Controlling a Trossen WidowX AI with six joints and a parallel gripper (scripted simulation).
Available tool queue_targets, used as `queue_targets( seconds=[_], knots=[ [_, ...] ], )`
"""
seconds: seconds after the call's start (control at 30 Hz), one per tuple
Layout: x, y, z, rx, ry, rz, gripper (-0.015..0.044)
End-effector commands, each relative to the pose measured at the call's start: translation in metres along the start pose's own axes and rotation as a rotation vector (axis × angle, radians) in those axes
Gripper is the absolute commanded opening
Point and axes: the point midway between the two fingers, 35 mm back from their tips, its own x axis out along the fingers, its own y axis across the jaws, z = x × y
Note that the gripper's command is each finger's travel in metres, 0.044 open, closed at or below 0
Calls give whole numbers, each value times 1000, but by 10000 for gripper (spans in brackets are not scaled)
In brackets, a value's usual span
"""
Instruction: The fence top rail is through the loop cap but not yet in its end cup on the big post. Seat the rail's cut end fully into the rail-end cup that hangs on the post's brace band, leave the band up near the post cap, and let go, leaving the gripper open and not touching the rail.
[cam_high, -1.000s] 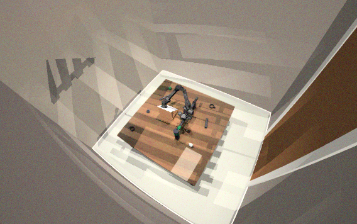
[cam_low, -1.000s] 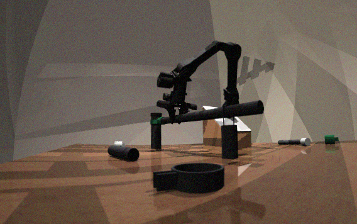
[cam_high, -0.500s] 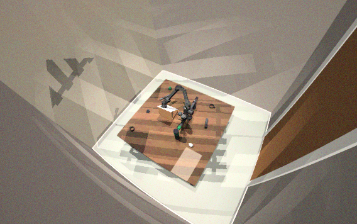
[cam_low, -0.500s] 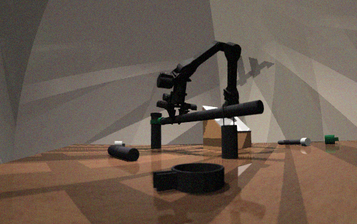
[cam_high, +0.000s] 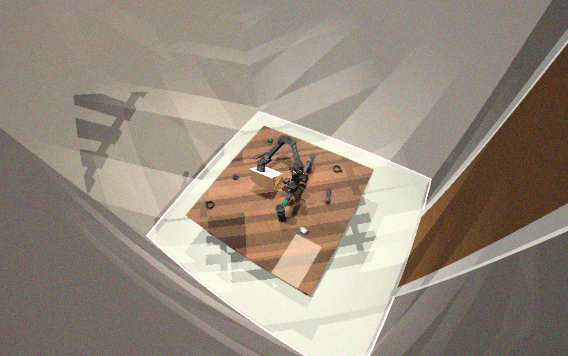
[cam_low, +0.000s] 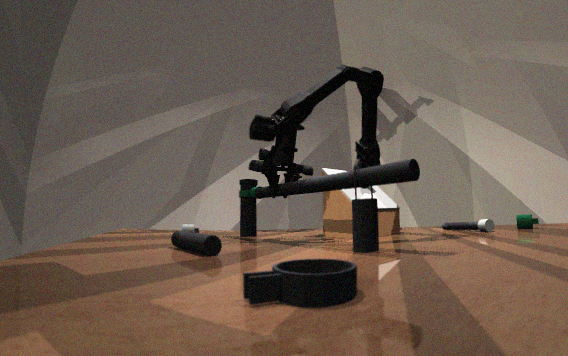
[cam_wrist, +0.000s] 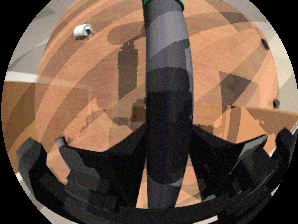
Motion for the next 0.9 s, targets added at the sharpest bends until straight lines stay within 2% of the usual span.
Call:
queue_targets(
  seconds=[0.0, 0.87],
  knots=[
    [-1, 0, 4, 0, -8, 4, 0],
    [0, 0, 2, 0, 1, 1, 0]
  ],
)
